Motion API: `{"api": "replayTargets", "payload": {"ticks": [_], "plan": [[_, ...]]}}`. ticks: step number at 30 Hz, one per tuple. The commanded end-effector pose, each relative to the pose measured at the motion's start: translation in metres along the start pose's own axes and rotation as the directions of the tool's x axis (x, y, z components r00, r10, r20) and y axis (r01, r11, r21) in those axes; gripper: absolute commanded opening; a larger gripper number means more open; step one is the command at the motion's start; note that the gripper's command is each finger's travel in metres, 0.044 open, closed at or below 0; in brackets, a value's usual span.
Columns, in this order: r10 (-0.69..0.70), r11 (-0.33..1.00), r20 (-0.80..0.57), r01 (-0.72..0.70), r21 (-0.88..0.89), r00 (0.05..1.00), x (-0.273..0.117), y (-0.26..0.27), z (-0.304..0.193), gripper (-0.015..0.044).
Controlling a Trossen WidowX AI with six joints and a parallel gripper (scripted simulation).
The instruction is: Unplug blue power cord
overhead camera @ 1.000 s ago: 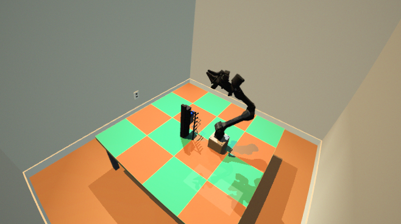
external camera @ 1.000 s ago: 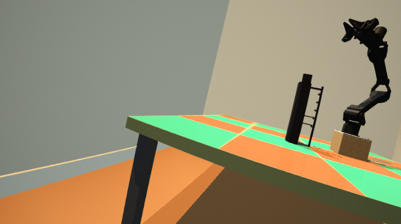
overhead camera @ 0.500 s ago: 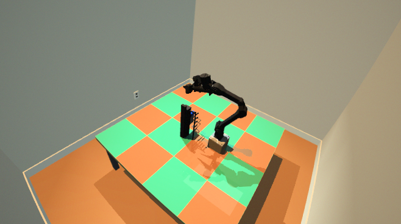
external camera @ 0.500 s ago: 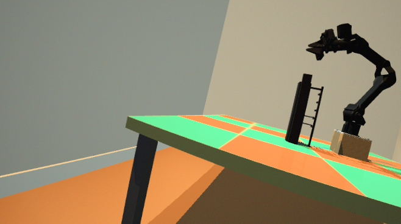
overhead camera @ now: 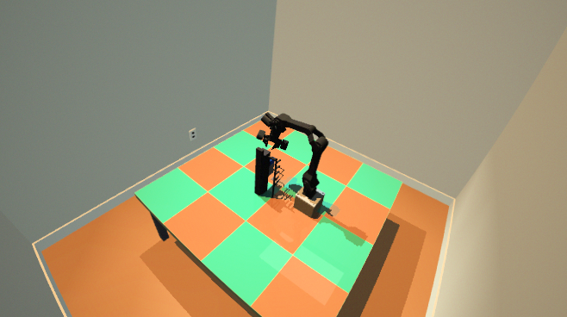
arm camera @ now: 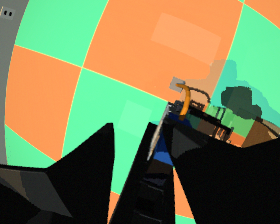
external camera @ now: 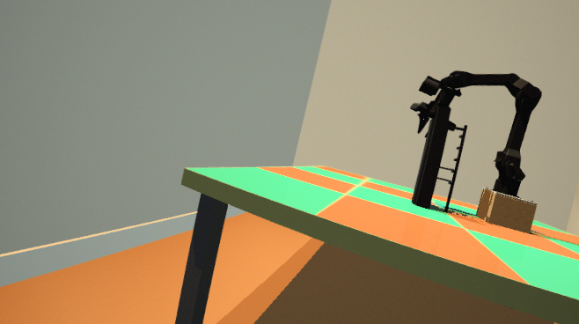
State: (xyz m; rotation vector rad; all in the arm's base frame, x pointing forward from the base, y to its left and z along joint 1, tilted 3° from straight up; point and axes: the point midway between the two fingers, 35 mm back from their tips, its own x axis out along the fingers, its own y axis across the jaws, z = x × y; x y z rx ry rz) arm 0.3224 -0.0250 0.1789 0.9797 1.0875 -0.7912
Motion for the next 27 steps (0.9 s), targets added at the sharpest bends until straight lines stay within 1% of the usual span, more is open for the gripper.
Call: {"api": "replayTargets", "payload": {"ticks": [1, 3, 4, 13, 27], "plan": [[-0.182, 0.944, -0.129, 0.21, 0.254, 0.975, 0.03, -0.033, 0.008, 0.016], [-0.242, 0.896, -0.183, 0.292, 0.336, 0.953, 0.039, -0.046, 0.01, 0.016], [-0.249, 0.888, -0.19, 0.302, 0.345, 0.95, 0.04, -0.048, 0.01, 0.016], [-0.249, 0.888, -0.19, 0.302, 0.345, 0.95, 0.04, -0.048, 0.009, 0.016], [-0.248, 0.889, -0.191, 0.302, 0.345, 0.95, 0.038, -0.039, -0.011, 0.016]]}}
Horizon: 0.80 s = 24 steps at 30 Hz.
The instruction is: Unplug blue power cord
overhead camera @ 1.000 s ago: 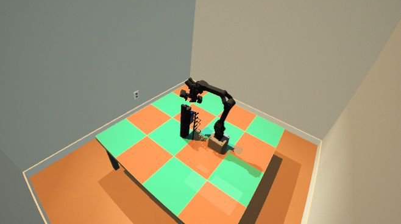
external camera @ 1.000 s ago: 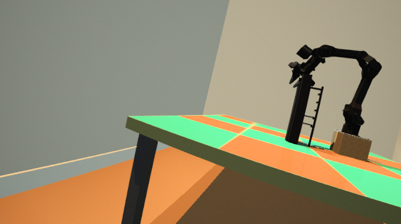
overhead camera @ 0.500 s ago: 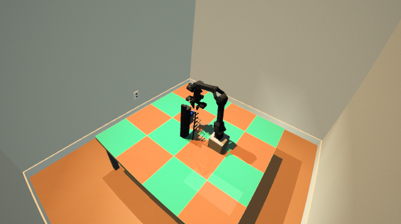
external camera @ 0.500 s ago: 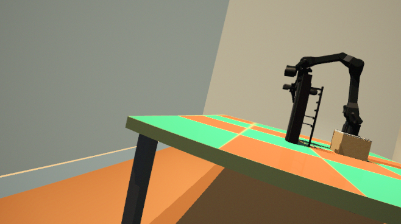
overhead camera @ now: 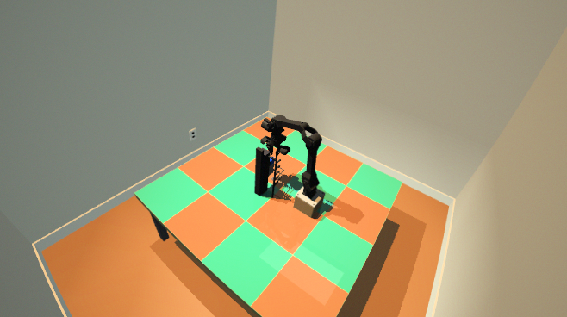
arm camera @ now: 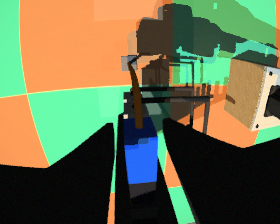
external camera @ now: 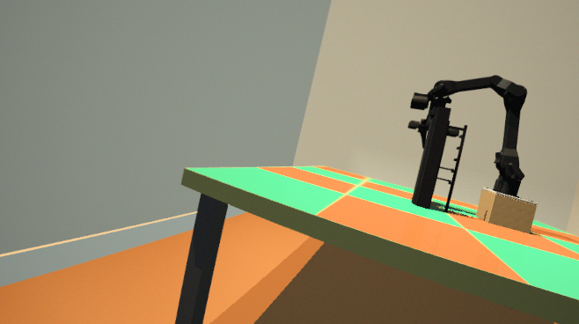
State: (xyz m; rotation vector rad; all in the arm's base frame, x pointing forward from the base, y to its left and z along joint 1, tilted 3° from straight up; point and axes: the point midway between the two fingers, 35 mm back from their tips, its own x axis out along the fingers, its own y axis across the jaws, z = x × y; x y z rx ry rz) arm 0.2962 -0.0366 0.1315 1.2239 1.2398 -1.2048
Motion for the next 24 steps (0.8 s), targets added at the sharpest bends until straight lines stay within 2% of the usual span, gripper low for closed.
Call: {"api": "replayTargets", "payload": {"ticks": [1, 24], "plan": [[-0.004, 1.0, -0.006, 0.004, 0.004, 1.0, 0.0, -0.001, -0.007, 0.016], [-0.004, 1.0, -0.007, 0.004, 0.004, 1.0, 0.012, -0.001, -0.022, 0.016]]}}
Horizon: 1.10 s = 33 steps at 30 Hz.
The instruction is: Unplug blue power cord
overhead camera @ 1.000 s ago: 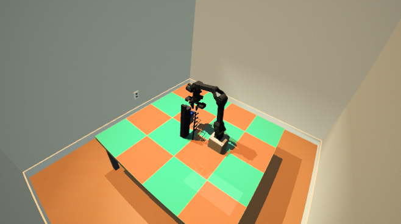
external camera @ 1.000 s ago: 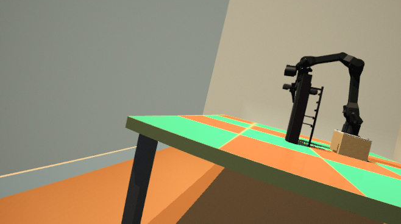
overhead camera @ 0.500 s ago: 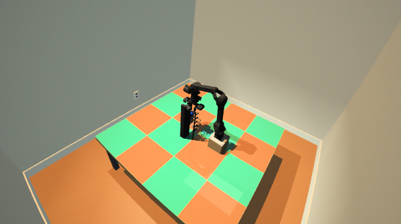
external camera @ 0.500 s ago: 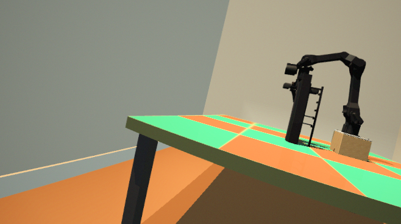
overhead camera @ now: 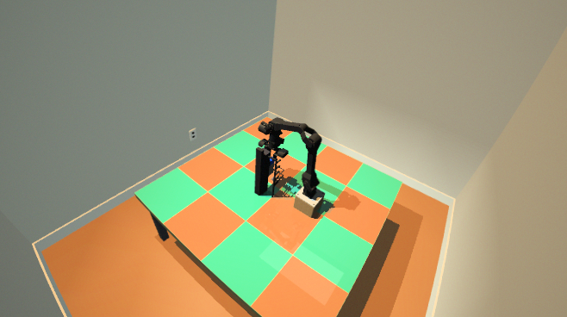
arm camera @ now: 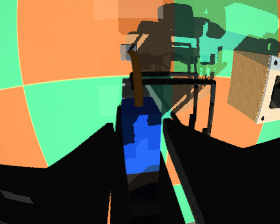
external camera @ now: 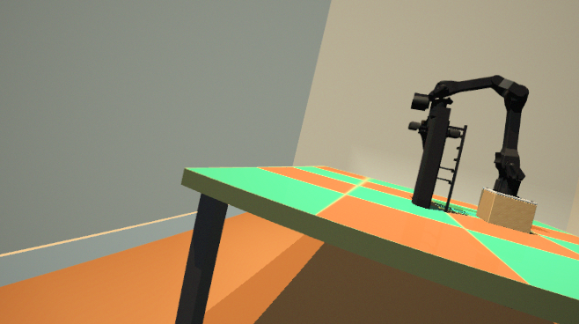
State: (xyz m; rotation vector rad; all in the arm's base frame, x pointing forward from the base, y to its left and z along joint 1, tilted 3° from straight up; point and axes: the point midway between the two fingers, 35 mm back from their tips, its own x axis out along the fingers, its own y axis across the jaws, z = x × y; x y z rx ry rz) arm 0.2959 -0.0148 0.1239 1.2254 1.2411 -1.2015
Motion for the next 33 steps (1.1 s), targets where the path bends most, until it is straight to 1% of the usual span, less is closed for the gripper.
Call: {"api": "replayTargets", "payload": {"ticks": [1, 3, 6, 15, 16, 33], "plan": [[-0.005, 1.0, -0.005, 0.005, 0.006, 1.0, 0.004, -0.001, -0.001, 0.016], [-0.005, 1.0, -0.005, 0.005, 0.006, 1.0, 0.004, -0.001, -0.001, 0.016], [-0.001, 1.0, 0.0, 0.001, 0.0, 1.0, 0.002, 0.0, 0.0, 0.0081], [-0.001, 1.0, 0.0, 0.001, 0.0, 1.0, 0.002, 0.0, 0.0, 0.0021], [-0.001, 1.0, 0.0, 0.001, 0.0, 1.0, 0.002, 0.0, 0.0, 0.0], [-0.003, 1.0, 0.001, 0.002, 0.002, 1.0, 0.001, 0.001, 0.025, 0.0]]}}
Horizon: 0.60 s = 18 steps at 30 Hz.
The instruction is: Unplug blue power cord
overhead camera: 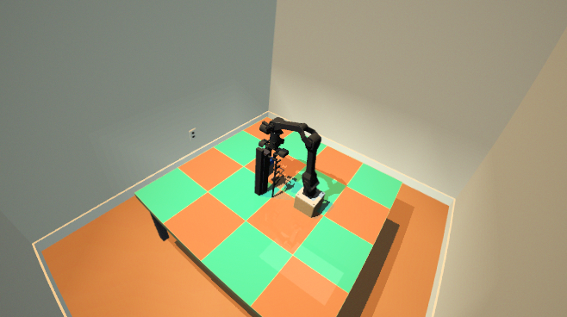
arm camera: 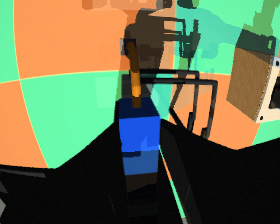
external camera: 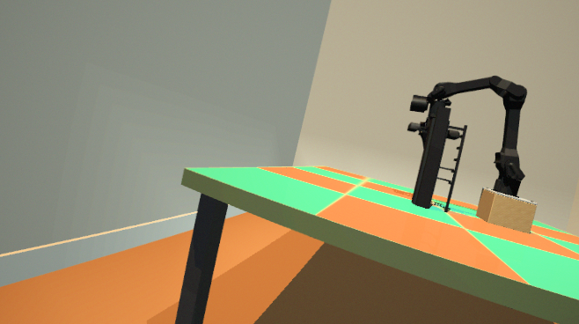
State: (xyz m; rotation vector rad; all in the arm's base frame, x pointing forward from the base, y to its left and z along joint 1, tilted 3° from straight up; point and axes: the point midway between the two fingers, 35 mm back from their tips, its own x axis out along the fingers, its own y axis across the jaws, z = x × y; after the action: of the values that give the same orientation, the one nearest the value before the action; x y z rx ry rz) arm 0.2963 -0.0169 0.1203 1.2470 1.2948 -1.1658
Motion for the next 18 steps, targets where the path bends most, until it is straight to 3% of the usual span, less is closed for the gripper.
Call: {"api": "replayTargets", "payload": {"ticks": [1, 18], "plan": [[0.004, 1.0, 0.055, -0.005, 0.021, 0.998, -0.004, 0.0, 0.024, 0.0], [0.003, 1.0, 0.055, -0.004, 0.023, 0.998, -0.008, -0.003, 0.051, 0.0]]}}
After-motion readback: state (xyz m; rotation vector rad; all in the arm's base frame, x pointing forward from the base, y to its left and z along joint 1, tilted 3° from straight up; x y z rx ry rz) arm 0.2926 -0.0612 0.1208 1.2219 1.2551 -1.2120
